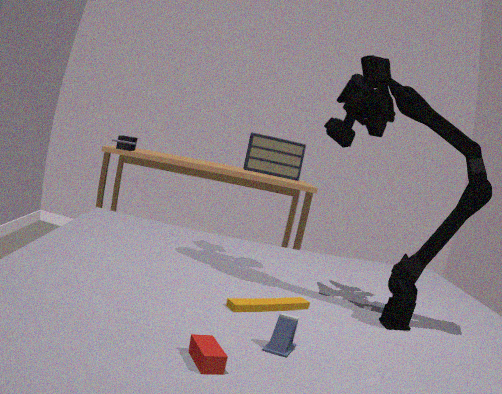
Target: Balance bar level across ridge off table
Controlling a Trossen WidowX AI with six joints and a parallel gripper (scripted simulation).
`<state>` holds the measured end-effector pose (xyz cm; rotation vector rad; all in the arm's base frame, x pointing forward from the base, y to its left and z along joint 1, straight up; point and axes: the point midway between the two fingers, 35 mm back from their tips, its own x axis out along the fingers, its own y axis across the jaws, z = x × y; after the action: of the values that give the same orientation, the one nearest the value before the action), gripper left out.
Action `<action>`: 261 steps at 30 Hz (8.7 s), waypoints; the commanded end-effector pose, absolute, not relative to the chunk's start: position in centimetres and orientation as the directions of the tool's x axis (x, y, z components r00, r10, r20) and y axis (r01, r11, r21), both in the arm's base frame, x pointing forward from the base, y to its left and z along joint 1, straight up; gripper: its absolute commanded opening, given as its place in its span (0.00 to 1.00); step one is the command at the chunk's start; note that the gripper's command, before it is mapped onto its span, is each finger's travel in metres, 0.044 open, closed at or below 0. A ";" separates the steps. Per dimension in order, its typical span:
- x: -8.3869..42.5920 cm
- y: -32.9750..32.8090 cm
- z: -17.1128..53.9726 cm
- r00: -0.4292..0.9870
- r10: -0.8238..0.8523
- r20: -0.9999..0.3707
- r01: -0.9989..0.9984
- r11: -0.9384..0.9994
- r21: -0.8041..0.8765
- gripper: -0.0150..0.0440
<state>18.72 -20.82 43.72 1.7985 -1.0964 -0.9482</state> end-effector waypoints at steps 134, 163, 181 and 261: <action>31.5 -1.6 4.8 0.027 -0.001 -1.000 -0.458 0.889 -0.014 0.79; 31.6 -1.7 5.0 0.032 -0.008 -0.999 -0.453 0.891 -0.021 0.39; 32.0 -1.7 9.4 0.031 -0.005 -1.000 -0.455 0.890 -0.018 0.25; 30.8 17.2 16.6 0.027 0.015 -1.000 -0.889 0.457 -0.017 0.25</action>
<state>31.13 16.08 16.62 2.0590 -3.4190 -2.0350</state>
